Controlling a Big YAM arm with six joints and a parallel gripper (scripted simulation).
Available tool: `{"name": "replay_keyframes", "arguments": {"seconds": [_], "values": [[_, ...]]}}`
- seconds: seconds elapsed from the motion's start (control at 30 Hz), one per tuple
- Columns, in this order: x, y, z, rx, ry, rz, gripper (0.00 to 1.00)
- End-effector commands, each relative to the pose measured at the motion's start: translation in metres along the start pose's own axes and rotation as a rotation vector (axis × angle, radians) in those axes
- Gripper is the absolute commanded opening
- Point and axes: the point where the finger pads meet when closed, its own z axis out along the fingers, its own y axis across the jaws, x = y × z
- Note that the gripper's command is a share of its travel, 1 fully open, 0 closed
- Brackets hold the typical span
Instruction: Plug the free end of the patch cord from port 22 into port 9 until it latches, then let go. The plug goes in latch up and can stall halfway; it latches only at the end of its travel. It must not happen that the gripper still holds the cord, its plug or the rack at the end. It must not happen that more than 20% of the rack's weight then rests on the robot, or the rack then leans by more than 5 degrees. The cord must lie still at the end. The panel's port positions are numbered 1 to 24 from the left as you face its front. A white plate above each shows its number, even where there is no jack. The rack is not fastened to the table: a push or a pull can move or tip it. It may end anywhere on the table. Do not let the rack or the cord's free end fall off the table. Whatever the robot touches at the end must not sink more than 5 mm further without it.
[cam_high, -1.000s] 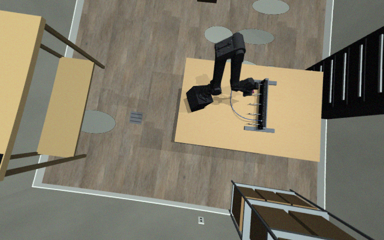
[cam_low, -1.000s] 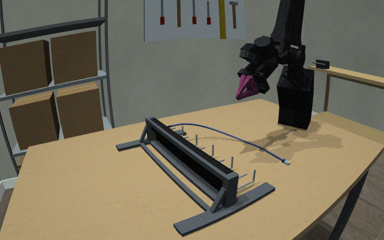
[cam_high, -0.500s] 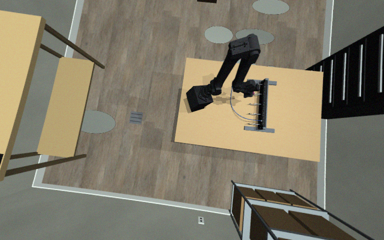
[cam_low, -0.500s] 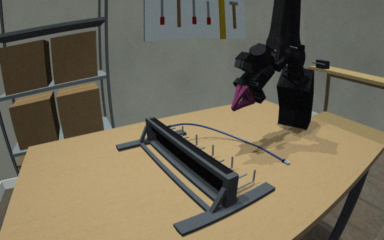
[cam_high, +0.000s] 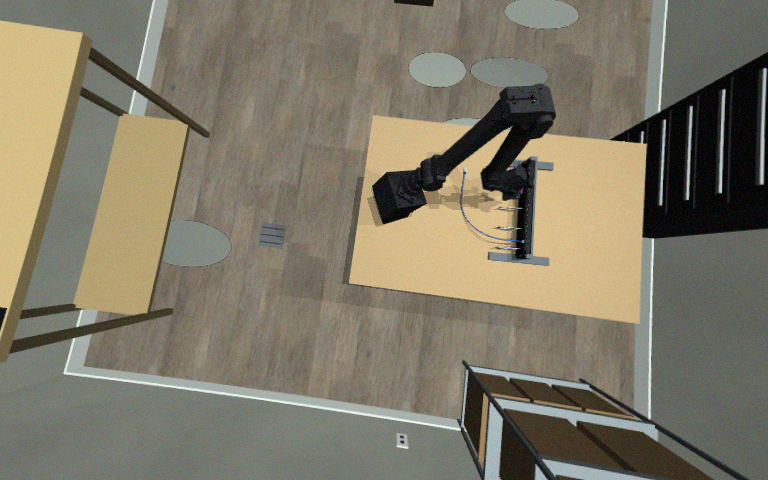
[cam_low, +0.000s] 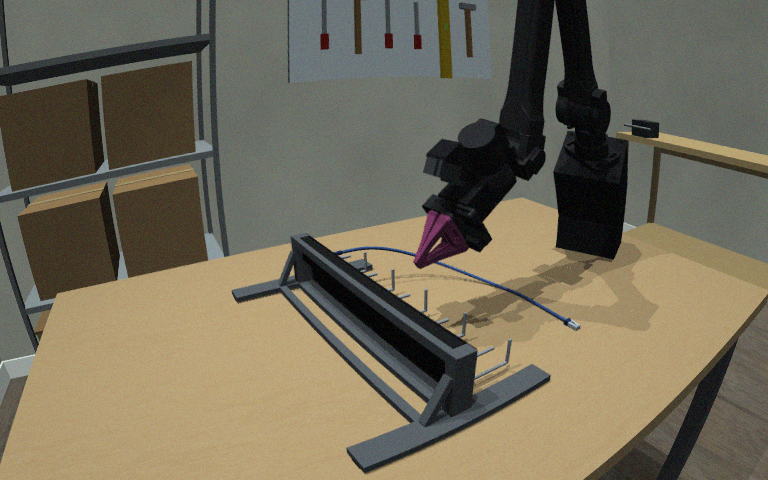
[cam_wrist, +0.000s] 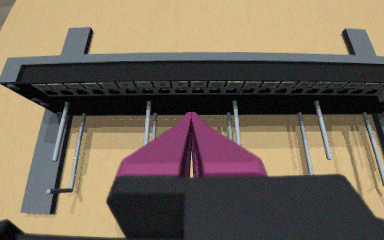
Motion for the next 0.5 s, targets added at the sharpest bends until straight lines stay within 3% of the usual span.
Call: {"name": "replay_keyframes", "arguments": {"seconds": [0.0,0.47], "values": [[-0.018,0.000,0.010,-0.003,-0.051,-0.007,0.00],[-0.030,0.001,0.010,-0.005,-0.077,-0.008,0.00]]}}
